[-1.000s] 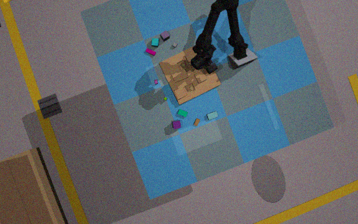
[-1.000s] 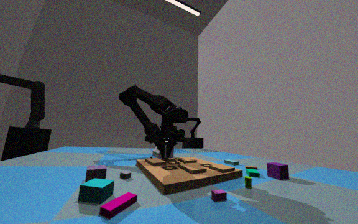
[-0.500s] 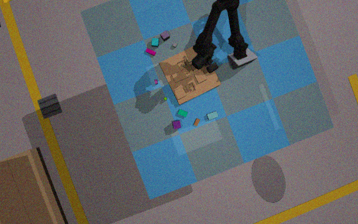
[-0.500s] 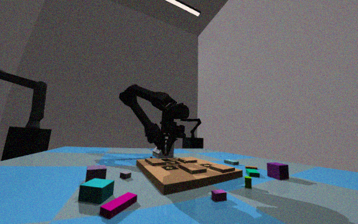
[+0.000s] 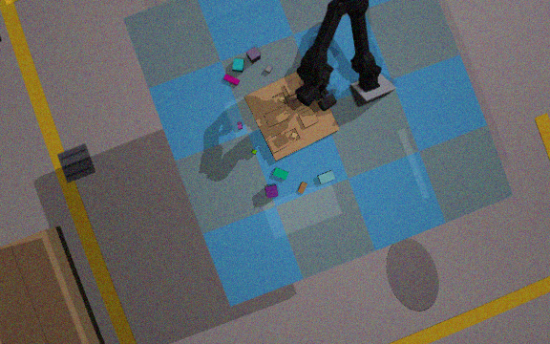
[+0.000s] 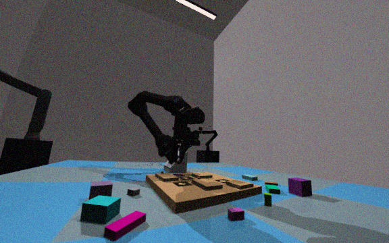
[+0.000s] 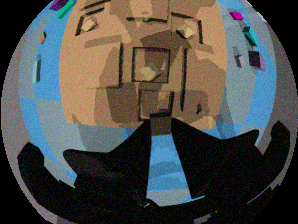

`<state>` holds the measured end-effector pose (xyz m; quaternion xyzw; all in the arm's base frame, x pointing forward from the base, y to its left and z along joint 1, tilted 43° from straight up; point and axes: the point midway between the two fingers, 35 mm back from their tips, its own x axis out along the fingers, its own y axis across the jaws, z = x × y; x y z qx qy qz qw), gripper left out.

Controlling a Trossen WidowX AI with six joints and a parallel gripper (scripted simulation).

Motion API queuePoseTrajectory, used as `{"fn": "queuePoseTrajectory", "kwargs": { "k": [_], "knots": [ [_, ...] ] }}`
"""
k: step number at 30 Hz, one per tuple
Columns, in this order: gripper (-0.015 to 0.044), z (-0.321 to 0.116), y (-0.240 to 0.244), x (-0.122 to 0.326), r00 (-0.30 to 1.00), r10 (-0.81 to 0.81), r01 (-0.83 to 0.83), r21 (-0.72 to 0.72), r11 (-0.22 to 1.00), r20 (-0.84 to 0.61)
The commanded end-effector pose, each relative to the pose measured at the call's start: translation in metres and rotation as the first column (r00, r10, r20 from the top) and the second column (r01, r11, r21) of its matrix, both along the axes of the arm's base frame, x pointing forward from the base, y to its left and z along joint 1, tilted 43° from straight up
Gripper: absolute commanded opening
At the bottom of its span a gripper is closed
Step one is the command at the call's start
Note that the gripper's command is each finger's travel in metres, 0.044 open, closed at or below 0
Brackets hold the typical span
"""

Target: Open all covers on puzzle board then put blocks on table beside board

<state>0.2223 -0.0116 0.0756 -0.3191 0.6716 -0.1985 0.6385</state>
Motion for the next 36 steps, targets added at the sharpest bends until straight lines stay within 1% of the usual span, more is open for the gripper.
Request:
{"fn": "queuePoseTrajectory", "kwargs": {
  "k": [1, 12, 36],
  "knots": [
    [0.008, 0.006, 0.006, 0.0, 1.0, -0.004, 0.004, 0.004, 1.0, -0.001],
    [0.008, 0.025, 0.024, -0.002, 1.0, -0.004, 0.004, 0.003, 1.0, -0.002],
    [0.008, -0.013, 0.087, 0.032, 1.0, 0.0, 0.0, 0.02, 1.0, 0.0]
  ]
}}
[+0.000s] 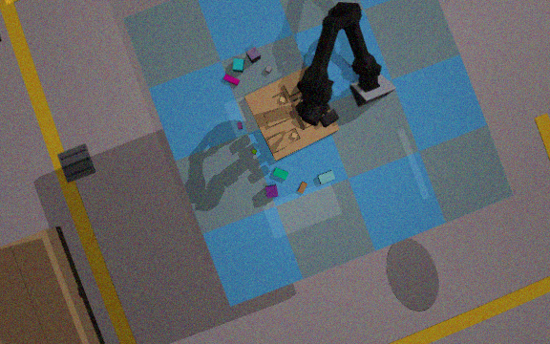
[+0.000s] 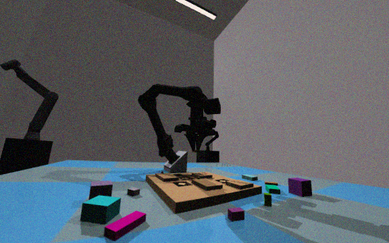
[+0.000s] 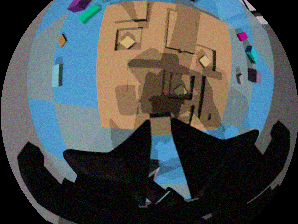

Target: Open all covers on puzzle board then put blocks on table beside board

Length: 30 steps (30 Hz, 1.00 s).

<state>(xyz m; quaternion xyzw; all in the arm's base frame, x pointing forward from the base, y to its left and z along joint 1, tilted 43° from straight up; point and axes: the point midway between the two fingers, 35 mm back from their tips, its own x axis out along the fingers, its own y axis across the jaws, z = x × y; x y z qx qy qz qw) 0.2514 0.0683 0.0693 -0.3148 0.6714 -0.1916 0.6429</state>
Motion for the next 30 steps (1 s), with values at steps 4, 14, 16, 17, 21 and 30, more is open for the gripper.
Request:
{"fn": "queuePoseTrajectory", "kwargs": {
  "k": [4, 14, 16, 17, 21, 30],
  "knots": [
    [0.008, -0.015, 0.019, 0.006, 1.0, -0.004, 0.005, 0.004, 1.0, -0.004],
    [0.008, -0.038, 0.047, 0.013, 1.0, -0.004, 0.004, 0.007, 1.0, -0.004],
    [0.008, -0.043, 0.052, 0.014, 1.0, -0.005, 0.005, 0.008, 1.0, -0.004],
    [0.008, -0.046, 0.055, 0.014, 1.0, -0.005, 0.005, 0.008, 1.0, -0.004],
    [0.008, -0.056, 0.066, 0.015, 1.0, -0.005, 0.005, 0.008, 1.0, -0.003],
    [0.008, -0.081, 0.09, 0.015, 1.0, -0.006, 0.006, 0.007, 1.0, -0.003]
  ]
}}
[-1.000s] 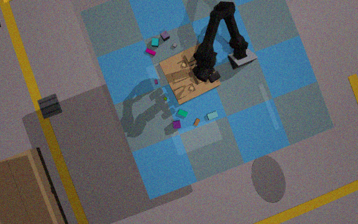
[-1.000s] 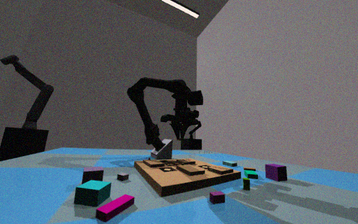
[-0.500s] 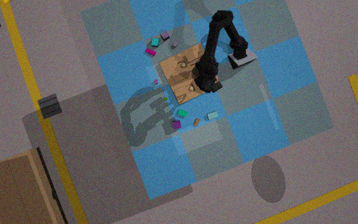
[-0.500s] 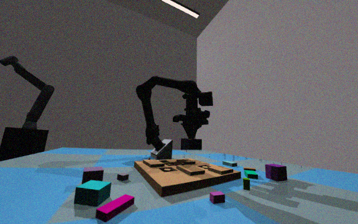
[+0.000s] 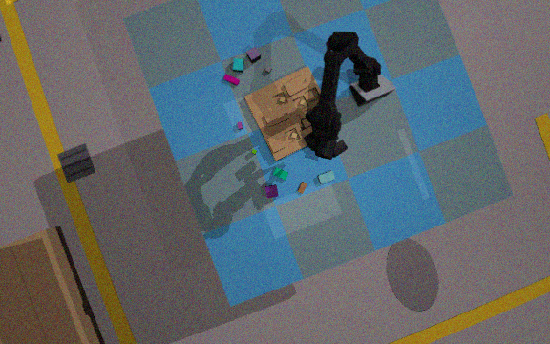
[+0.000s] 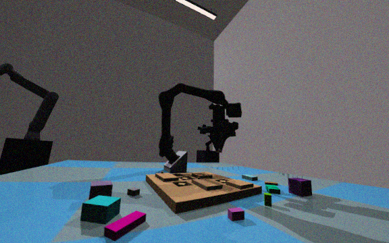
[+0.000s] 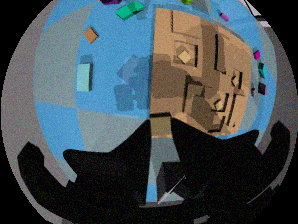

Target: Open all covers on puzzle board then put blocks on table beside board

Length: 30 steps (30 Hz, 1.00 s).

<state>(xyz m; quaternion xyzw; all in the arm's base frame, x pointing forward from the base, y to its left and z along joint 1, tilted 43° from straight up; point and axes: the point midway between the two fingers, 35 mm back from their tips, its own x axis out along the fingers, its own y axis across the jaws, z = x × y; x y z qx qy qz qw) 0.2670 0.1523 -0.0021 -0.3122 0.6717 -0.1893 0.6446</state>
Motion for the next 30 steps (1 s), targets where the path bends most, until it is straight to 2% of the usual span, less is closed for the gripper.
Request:
{"fn": "queuePoseTrajectory", "kwargs": {
  "k": [1, 19, 30],
  "knots": [
    [0.008, -0.013, 0.009, -0.001, 1.0, -0.006, 0.006, -0.001, 1.0, -0.004],
    [0.008, -0.065, 0.05, -0.012, 1.0, -0.009, 0.009, -0.008, 1.0, -0.002],
    [0.008, -0.078, 0.042, -0.01, 1.0, -0.009, 0.009, -0.008, 1.0, -0.001]
  ]
}}
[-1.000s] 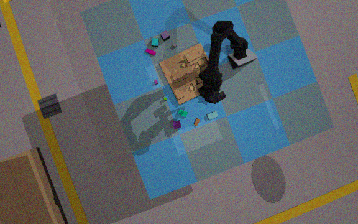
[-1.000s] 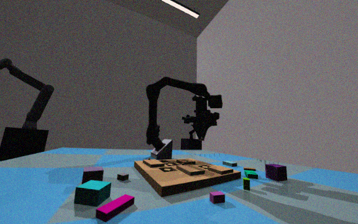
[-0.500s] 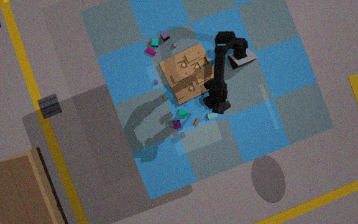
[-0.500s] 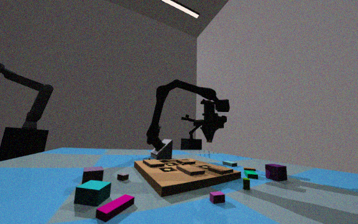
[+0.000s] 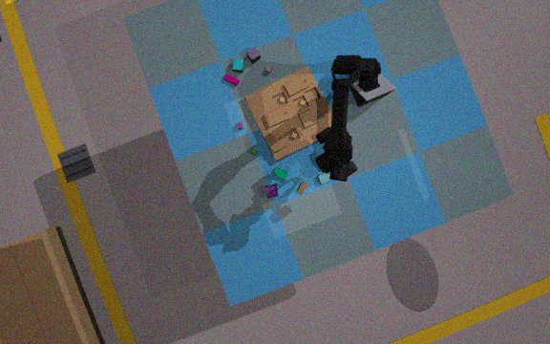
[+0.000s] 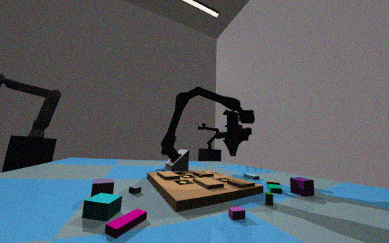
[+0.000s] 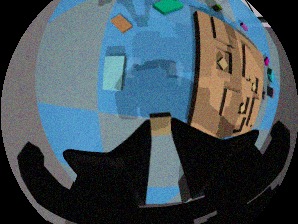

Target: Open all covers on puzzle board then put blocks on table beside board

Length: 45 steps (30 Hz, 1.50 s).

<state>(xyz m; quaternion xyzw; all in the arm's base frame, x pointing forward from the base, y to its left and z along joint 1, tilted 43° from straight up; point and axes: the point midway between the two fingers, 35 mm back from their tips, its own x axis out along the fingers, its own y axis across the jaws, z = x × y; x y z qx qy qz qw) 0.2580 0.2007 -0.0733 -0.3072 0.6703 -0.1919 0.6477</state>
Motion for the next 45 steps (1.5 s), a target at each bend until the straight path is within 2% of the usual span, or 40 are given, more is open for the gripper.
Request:
{"fn": "queuePoseTrajectory", "kwargs": {
  "k": [1, 45],
  "knots": [
    [0.008, -0.008, -0.007, -0.001, 1.0, -0.001, 0.001, -0.012, 1.0, -0.011],
    [0.008, -0.062, -0.056, 0.001, 1.0, -0.001, 0.001, -0.014, 1.0, -0.009]
  ]
}}
